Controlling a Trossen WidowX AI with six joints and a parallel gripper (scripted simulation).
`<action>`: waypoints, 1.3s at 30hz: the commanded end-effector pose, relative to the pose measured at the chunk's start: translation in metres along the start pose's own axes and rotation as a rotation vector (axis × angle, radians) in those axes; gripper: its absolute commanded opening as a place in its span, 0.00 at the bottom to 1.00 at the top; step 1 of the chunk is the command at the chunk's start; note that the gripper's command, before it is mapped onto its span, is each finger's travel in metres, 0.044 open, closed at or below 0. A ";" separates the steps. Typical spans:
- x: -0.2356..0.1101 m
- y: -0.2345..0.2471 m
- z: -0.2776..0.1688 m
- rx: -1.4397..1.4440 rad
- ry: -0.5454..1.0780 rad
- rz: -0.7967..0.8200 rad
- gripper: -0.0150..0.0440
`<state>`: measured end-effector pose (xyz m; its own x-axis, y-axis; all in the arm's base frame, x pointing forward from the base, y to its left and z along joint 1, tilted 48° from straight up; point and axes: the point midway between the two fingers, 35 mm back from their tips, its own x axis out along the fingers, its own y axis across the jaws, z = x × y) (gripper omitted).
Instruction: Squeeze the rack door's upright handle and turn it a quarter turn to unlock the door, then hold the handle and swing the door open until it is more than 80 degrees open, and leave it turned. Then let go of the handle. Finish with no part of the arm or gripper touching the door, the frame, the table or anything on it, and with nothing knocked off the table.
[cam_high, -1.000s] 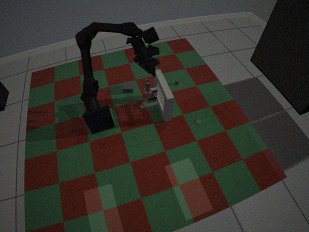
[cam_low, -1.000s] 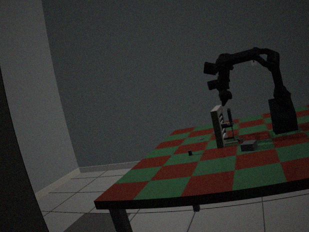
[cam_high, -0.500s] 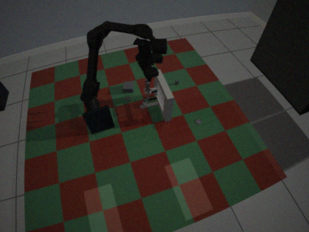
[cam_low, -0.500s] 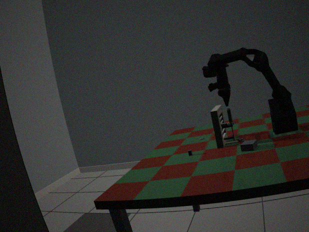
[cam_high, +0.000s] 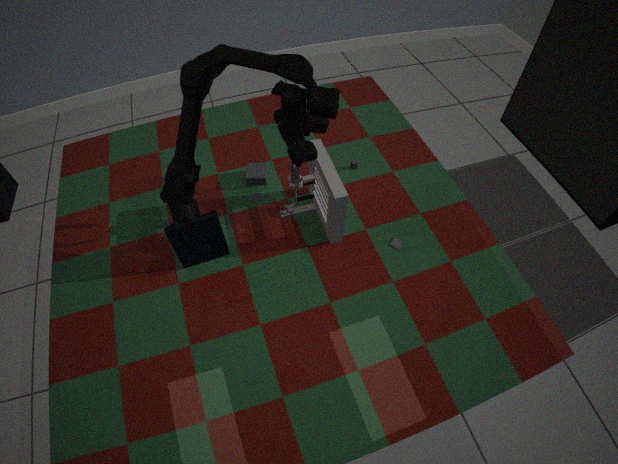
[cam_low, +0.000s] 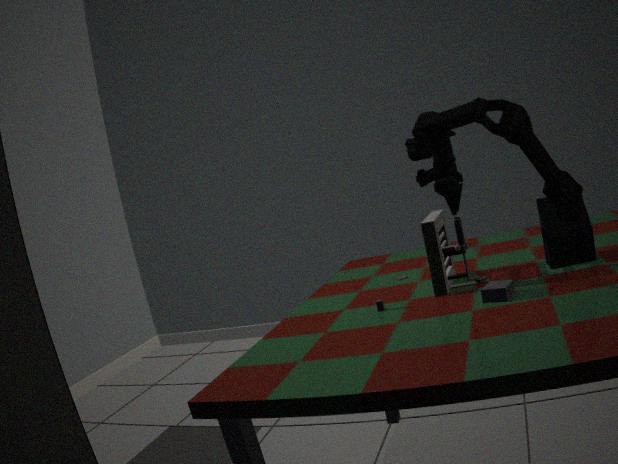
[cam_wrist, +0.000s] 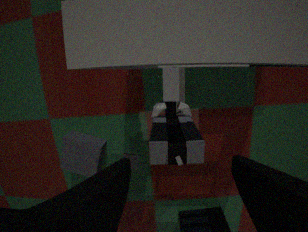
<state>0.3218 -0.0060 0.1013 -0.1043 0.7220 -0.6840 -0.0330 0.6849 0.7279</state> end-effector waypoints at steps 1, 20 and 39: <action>0.006 0.001 0.001 0.006 -0.003 0.005 0.74; 0.037 0.001 0.001 0.009 -0.002 0.005 0.74; 0.061 0.002 -0.001 0.005 -0.003 0.009 0.61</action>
<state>0.3143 0.0382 0.0611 -0.1064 0.7243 -0.6812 -0.0324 0.6822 0.7305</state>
